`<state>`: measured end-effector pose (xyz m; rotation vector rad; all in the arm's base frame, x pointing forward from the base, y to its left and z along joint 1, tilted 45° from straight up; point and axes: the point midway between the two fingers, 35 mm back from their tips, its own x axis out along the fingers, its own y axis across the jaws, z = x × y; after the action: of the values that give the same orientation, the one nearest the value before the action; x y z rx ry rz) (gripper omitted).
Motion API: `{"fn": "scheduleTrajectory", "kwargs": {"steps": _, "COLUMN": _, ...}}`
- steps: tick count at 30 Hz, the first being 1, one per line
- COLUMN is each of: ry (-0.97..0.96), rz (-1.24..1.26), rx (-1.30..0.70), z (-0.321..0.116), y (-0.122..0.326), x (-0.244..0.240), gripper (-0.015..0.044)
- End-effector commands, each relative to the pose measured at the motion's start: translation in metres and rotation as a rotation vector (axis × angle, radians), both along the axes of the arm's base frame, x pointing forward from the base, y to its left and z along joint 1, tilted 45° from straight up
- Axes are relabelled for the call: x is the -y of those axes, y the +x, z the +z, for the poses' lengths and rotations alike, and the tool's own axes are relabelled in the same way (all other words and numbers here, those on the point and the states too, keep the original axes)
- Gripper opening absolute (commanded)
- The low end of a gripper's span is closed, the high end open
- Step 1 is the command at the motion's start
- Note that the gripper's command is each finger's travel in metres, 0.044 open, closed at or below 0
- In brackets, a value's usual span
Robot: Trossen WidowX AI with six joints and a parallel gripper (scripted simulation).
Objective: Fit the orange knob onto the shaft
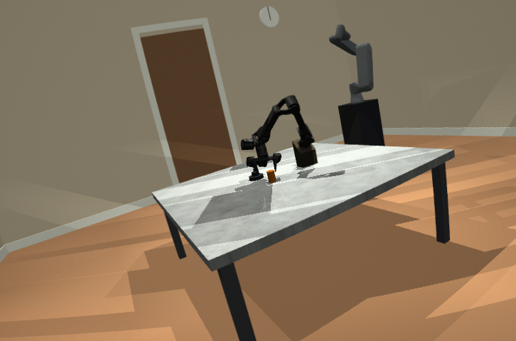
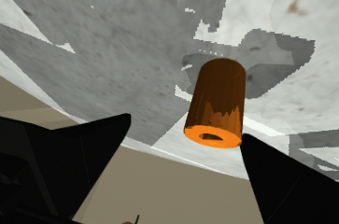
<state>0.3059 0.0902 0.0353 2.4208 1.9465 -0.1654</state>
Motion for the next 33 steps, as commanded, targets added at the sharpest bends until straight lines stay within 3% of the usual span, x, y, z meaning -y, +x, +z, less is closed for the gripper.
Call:
{"fn": "scheduleTrajectory", "kwargs": {"steps": 1, "ry": 0.001, "rz": 0.005, "rx": 0.027, "z": 0.009, "y": 0.000, "x": 0.018, "gripper": 0.0440}}
{"fn": "scheduleTrajectory", "kwargs": {"steps": 19, "ry": 0.031, "rz": 0.002, "rx": -0.010, "z": 0.036, "y": -0.005, "x": 0.023, "gripper": 0.0440}}
{"fn": "scheduleTrajectory", "kwargs": {"steps": 33, "ry": 0.094, "rz": -0.004, "rx": -0.191, "z": 0.059, "y": -0.013, "x": 0.023, "gripper": 0.0440}}
